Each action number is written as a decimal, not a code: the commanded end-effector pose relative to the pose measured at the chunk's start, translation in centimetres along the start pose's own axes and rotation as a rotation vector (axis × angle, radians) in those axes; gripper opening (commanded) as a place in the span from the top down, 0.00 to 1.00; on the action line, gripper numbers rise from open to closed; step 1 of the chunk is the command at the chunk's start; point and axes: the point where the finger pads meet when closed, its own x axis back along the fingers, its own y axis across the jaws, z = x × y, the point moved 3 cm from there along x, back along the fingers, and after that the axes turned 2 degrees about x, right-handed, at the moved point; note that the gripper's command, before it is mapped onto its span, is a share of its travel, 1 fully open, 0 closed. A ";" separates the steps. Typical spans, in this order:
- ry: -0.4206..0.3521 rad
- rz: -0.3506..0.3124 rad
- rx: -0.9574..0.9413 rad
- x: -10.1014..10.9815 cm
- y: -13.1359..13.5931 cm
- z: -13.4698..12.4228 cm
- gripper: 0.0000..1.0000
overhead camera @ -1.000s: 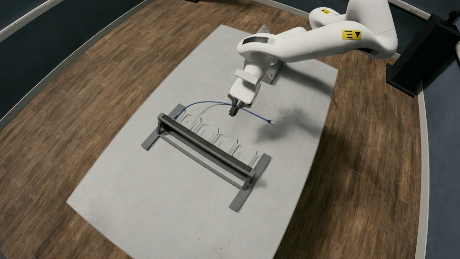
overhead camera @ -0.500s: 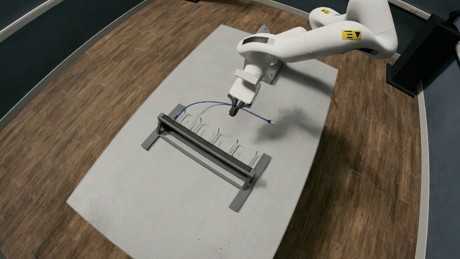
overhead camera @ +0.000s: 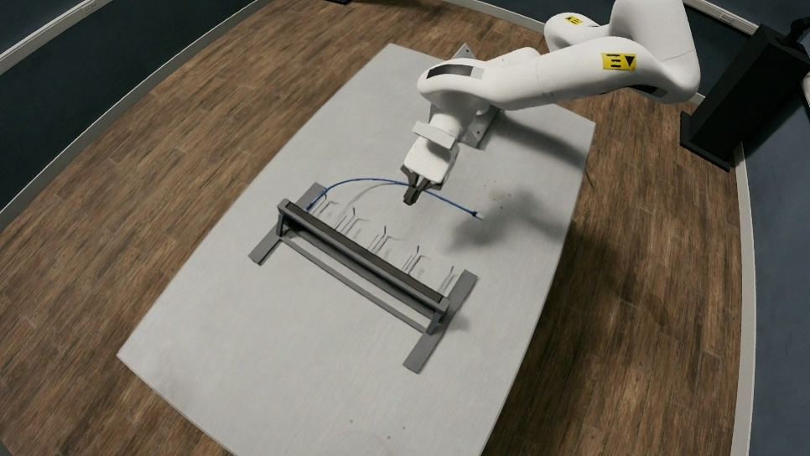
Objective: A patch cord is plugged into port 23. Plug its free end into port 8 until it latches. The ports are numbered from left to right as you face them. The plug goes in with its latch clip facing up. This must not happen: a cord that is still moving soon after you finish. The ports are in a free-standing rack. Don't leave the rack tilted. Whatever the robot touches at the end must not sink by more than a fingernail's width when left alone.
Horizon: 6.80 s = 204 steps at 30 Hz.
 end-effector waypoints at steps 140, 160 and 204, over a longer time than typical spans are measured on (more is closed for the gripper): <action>0.001 0.000 0.000 0.0 10.0 -0.3 1.00; 0.001 0.000 0.000 0.0 10.0 -0.3 1.00; 0.001 0.000 0.000 4.0 10.2 -0.3 1.00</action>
